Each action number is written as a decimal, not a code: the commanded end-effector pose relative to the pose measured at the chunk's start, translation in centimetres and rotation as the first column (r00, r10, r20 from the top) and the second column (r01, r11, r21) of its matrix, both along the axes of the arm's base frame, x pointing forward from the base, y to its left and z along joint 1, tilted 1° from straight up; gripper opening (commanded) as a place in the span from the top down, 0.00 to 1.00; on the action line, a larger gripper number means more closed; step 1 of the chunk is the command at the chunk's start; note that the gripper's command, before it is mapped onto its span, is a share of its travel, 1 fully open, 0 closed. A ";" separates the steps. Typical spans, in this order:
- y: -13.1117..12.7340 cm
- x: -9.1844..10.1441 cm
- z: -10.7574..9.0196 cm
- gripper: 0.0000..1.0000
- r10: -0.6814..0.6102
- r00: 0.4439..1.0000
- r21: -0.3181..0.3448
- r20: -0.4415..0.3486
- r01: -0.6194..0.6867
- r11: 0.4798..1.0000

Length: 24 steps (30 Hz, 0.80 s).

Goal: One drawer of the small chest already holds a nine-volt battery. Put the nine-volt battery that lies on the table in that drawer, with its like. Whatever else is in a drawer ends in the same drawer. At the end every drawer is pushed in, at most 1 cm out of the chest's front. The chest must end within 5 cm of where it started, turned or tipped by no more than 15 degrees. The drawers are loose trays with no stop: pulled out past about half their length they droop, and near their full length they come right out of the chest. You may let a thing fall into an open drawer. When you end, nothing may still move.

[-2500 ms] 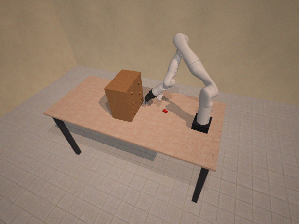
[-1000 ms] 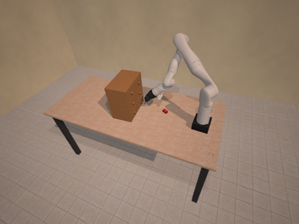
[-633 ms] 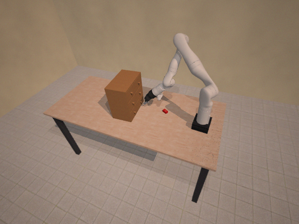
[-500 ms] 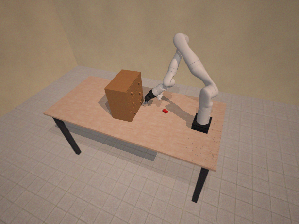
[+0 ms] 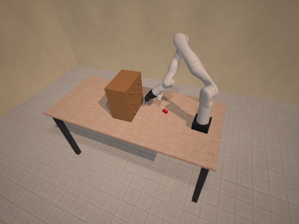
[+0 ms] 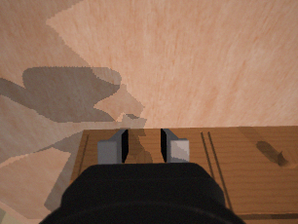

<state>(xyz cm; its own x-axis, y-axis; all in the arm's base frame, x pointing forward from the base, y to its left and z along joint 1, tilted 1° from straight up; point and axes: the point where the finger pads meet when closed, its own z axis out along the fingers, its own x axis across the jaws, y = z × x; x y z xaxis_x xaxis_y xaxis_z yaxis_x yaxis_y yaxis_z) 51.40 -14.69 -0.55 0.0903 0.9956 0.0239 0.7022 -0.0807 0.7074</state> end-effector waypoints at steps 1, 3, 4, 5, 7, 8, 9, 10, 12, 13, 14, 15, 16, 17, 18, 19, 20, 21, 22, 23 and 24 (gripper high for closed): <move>0.0 0.1 0.1 0.33 0.000 1.000 -0.001 0.002 0.000 1.000; 0.0 0.1 0.1 0.33 0.000 1.000 -0.001 0.002 0.000 1.000; 0.0 0.1 0.1 0.33 0.000 1.000 -0.001 0.002 0.000 1.000; 0.0 0.1 0.1 0.33 0.000 1.000 -0.001 0.002 0.000 1.000; 0.0 0.1 0.1 0.33 0.000 1.000 -0.001 0.002 0.000 1.000; 0.0 0.1 0.1 0.33 0.000 1.000 -0.001 0.002 0.000 1.000; 0.0 0.1 0.1 0.33 0.000 1.000 -0.001 0.002 0.000 1.000; 0.0 0.1 0.1 0.33 0.000 1.000 -0.001 0.002 0.000 1.000; 0.0 0.1 0.1 0.33 0.000 1.000 -0.001 0.002 0.000 1.000; 0.0 0.2 0.1 0.33 0.000 1.000 -0.001 0.002 0.000 1.000; 0.0 0.2 0.1 0.33 0.000 1.000 -0.001 0.002 0.000 1.000; 0.0 0.2 0.1 0.33 0.000 1.000 -0.001 0.002 0.000 1.000; 0.0 0.3 0.1 0.33 0.000 1.000 -0.001 0.002 0.000 1.000; 0.0 0.3 0.1 0.33 0.000 1.000 -0.001 0.002 0.000 1.000; -0.1 0.4 0.1 0.33 0.000 1.000 -0.001 0.002 0.000 1.000; -0.1 0.4 0.1 0.33 0.000 1.000 -0.001 0.002 0.000 1.000; -0.1 0.5 0.1 0.33 0.000 1.000 -0.001 0.002 0.000 1.000; -0.1 0.5 0.1 0.33 0.000 1.000 -0.001 0.002 0.000 1.000; -0.1 0.5 0.1 0.33 0.000 1.000 -0.001 0.002 0.000 1.000; -0.1 0.6 0.1 0.33 0.000 1.000 -0.001 0.002 0.000 1.000; -0.1 0.6 0.1 0.33 0.000 1.000 -0.001 0.002 0.000 1.000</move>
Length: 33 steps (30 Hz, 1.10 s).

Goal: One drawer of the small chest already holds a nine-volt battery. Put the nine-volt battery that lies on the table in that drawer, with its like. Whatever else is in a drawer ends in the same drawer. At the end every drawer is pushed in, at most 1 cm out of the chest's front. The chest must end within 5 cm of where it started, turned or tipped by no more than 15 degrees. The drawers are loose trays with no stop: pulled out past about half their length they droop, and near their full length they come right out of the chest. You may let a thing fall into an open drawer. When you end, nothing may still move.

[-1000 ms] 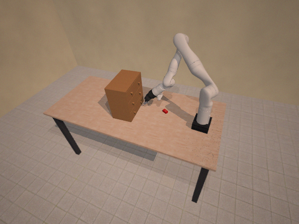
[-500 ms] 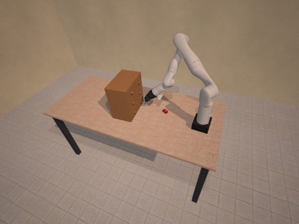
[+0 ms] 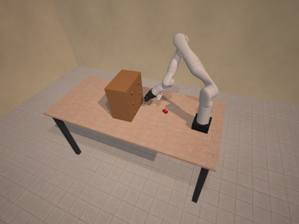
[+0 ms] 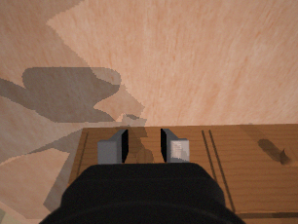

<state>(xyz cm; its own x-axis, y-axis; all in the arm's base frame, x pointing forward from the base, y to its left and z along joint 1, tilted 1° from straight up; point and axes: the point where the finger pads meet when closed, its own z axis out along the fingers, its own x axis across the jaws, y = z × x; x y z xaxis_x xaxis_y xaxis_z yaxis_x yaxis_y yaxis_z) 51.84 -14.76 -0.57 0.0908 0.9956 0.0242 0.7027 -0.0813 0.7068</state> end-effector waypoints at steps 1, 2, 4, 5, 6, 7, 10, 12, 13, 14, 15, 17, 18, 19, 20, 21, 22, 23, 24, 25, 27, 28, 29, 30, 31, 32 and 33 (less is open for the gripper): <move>0.0 0.3 0.1 0.33 0.001 1.000 -0.001 0.003 -0.001 1.000; 0.0 0.4 0.1 0.33 0.001 1.000 -0.001 0.003 -0.001 1.000; 0.0 0.5 0.1 0.33 0.001 1.000 -0.001 0.003 -0.001 1.000; -0.1 0.6 0.1 0.33 0.001 1.000 -0.001 0.003 -0.001 1.000; -0.1 0.7 0.1 0.33 0.001 1.000 -0.001 0.003 -0.001 1.000; -0.1 0.8 0.1 0.33 0.001 1.000 -0.001 0.003 -0.001 1.000; -0.1 1.2 0.1 0.33 0.001 1.000 -0.001 0.003 -0.001 1.000; -0.1 1.4 0.1 0.33 0.001 1.000 -0.001 0.003 -0.001 1.000; -0.1 1.5 0.1 0.33 0.001 1.000 -0.001 0.003 -0.001 1.000; -0.1 1.5 0.1 0.33 0.001 1.000 -0.001 0.003 -0.001 1.000; -0.1 1.5 0.1 0.33 0.001 1.000 -0.001 0.003 -0.001 1.000; -0.1 1.7 0.1 0.33 0.001 1.000 -0.001 0.003 -0.001 1.000; -0.2 1.8 0.1 0.33 0.001 1.000 -0.001 0.003 -0.001 1.000; -0.2 1.9 0.1 0.33 0.001 1.000 -0.001 0.003 -0.001 1.000; -0.2 2.0 0.1 0.33 0.001 1.000 -0.001 0.003 -0.001 1.000; -0.2 2.1 0.1 0.33 0.001 1.000 -0.001 0.003 -0.001 1.000; -0.2 2.2 0.1 0.33 0.001 1.000 -0.001 0.003 -0.001 1.000; -0.2 2.3 0.1 0.33 0.001 1.000 -0.001 0.003 -0.001 1.000; -0.2 2.4 0.1 0.33 0.001 1.000 -0.001 0.003 -0.001 1.000; -0.2 2.5 0.1 0.33 0.001 1.000 -0.001 0.003 -0.001 1.000; -0.2 2.6 0.1 0.33 0.001 1.000 -0.001 0.003 -0.001 1.000; -0.2 2.7 0.1 0.33 0.001 1.000 -0.001 0.003 -0.001 1.000; -0.2 2.8 0.1 0.33 0.001 1.000 -0.001 0.003 -0.001 1.000; -0.2 2.8 0.1 0.33 0.001 1.000 -0.001 0.003 -0.001 1.000; -0.2 2.8 0.1 0.33 0.001 1.000 -0.001 0.003 -0.001 1.000; -0.2 2.8 0.1 0.33 0.001 1.000 -0.001 0.003 -0.001 1.000; -0.3 2.9 0.1 0.33 0.001 1.000 -0.001 0.003 -0.001 1.000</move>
